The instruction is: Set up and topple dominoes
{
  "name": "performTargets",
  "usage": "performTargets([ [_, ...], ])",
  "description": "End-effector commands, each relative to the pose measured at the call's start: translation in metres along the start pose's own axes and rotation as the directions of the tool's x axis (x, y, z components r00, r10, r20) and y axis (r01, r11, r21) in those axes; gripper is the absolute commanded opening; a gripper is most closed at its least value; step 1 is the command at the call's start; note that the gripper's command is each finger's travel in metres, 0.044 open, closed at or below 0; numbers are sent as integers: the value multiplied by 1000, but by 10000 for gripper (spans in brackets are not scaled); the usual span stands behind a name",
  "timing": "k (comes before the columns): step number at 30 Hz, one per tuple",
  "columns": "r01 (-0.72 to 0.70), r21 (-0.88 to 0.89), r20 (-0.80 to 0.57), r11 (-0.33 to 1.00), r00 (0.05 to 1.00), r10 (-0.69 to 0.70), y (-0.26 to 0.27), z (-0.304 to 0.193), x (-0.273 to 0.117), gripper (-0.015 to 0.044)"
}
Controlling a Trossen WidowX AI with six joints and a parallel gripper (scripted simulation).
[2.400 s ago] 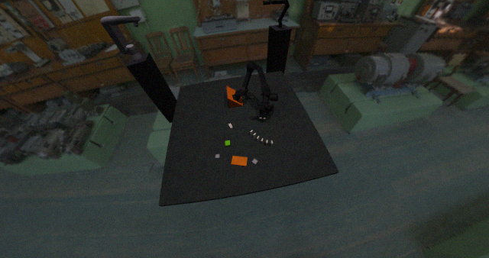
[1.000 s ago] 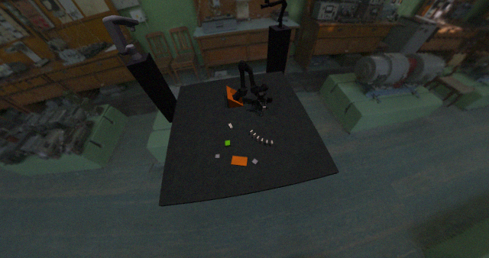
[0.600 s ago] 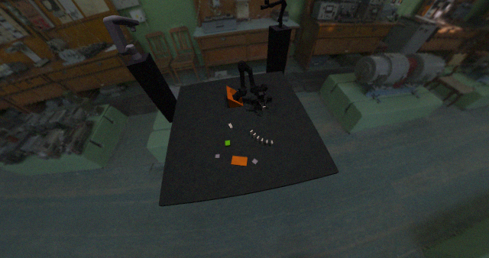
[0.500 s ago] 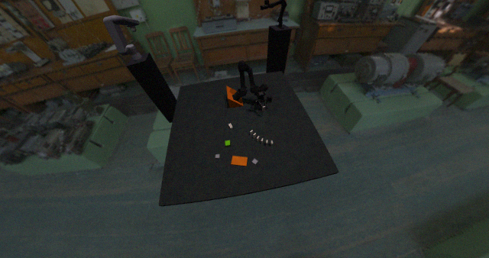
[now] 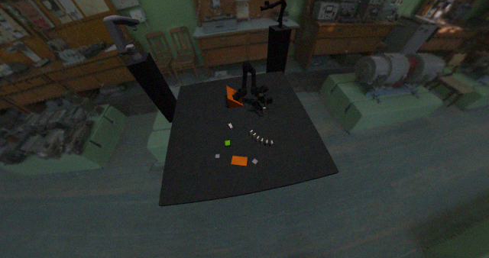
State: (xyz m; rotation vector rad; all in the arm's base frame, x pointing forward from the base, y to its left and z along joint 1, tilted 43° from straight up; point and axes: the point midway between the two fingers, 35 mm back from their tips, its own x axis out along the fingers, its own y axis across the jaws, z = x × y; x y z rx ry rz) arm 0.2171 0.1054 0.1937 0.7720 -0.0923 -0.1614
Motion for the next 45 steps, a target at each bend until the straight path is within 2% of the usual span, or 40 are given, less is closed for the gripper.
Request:
performTargets([
  [1, 4, -8, -1, 1000, 1000, -4, -1, -8, 0, 107],
  [34, 3, -14, -3, 1000, 1000, -3, -8, -56, 1, 107],
  [45, 3, -14, -3, 1000, 1000, -3, -8, -57, 1, 107],
])
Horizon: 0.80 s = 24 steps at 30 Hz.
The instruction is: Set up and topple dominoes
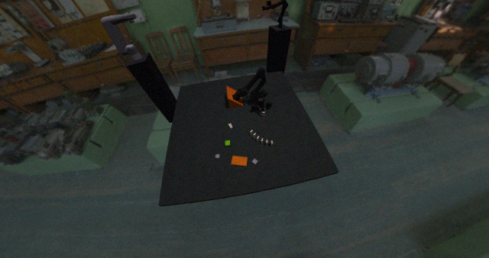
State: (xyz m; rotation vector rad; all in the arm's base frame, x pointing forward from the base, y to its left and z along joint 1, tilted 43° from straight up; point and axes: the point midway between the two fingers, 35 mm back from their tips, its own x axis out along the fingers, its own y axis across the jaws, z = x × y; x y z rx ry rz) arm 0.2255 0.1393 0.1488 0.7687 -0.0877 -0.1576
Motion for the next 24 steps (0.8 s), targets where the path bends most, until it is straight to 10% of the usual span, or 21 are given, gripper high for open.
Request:
performTargets([
  [1, 5, -10, 2, 1000, 1000, -5, -1, -1, 0, 107],
  [14, 5, -10, 2, 1000, 1000, -5, -1, -1, 0, 440],
  [24, 2, -6, 1, 1000, 1000, -2, 3, 29, 1, 440],
])
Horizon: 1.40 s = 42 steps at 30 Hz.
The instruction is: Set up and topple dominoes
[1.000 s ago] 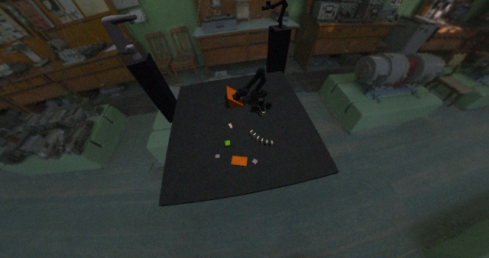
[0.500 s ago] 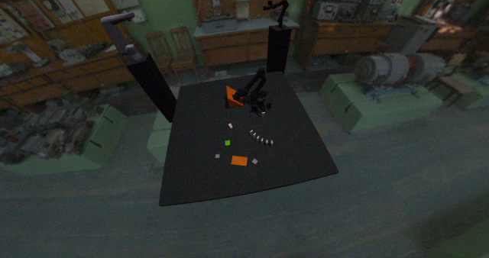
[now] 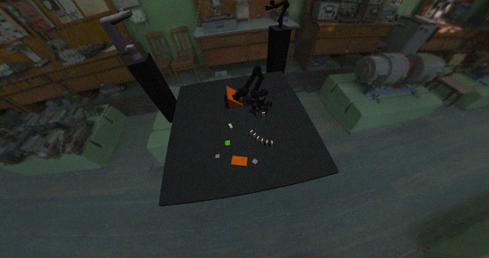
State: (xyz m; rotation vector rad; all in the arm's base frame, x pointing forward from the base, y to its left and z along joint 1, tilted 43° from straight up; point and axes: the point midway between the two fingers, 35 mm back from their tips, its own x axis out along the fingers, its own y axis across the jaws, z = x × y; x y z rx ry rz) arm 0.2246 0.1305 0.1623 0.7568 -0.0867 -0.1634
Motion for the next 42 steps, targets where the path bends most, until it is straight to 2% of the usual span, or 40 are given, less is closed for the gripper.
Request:
performTargets([
  [1, -3, 7, -1, 1000, 1000, 3, -1, 18, 0, 440],
  [11, 11, 43, 10, 999, 1000, -11, 4, 39, 10, 440],
  [17, -29, -235, -138, 972, 990, -4, 28, 26, 48, 440],
  [21, -77, -433, -324, 898, 943, -76, 30, 18, 81, 440],
  [25, -149, -528, -548, 836, 812, -201, 11, 12, 98, 440],
  [30, -199, -471, -794, 859, 521, -314, -19, 19, 89, 440],
  [37, -165, -283, -936, 945, 260, -236, -22, 40, 68, 440],
  [42, -102, -97, -990, 990, 107, -87, -9, 61, 48, 440],
])
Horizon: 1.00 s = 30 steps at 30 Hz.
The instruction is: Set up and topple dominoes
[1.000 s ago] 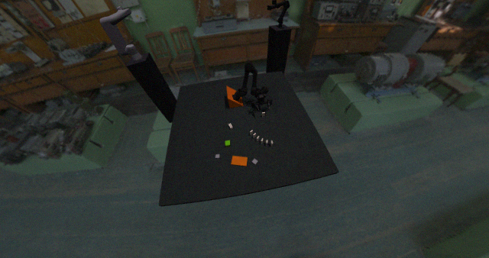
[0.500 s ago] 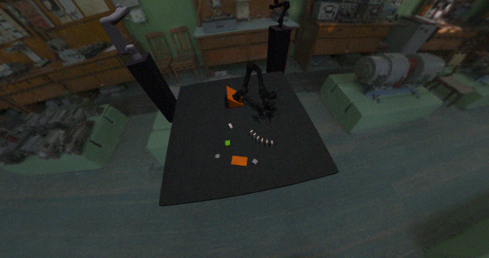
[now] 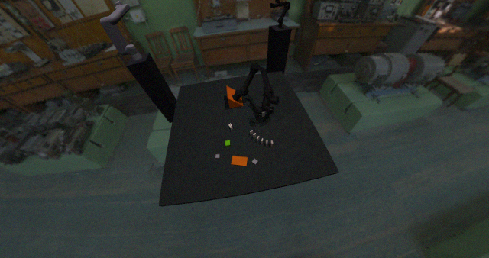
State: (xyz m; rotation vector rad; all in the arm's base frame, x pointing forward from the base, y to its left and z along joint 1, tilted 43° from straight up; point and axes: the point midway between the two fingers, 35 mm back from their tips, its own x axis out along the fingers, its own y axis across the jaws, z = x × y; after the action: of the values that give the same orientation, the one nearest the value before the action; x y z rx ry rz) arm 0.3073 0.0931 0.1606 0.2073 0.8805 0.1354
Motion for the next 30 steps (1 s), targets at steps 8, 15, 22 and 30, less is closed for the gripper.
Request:
performTargets([
  [8, -303, 415, -416, 858, 775, 475, -3, -13, -85, 440],
  [15, -303, 415, -416, 858, 775, 475, -3, -13, -85, 440],
  [22, -303, 415, -417, 858, 775, 475, -2, -14, -84, 440],
  [30, -304, 415, -415, 857, 775, 476, 23, -35, -42, 440],
])
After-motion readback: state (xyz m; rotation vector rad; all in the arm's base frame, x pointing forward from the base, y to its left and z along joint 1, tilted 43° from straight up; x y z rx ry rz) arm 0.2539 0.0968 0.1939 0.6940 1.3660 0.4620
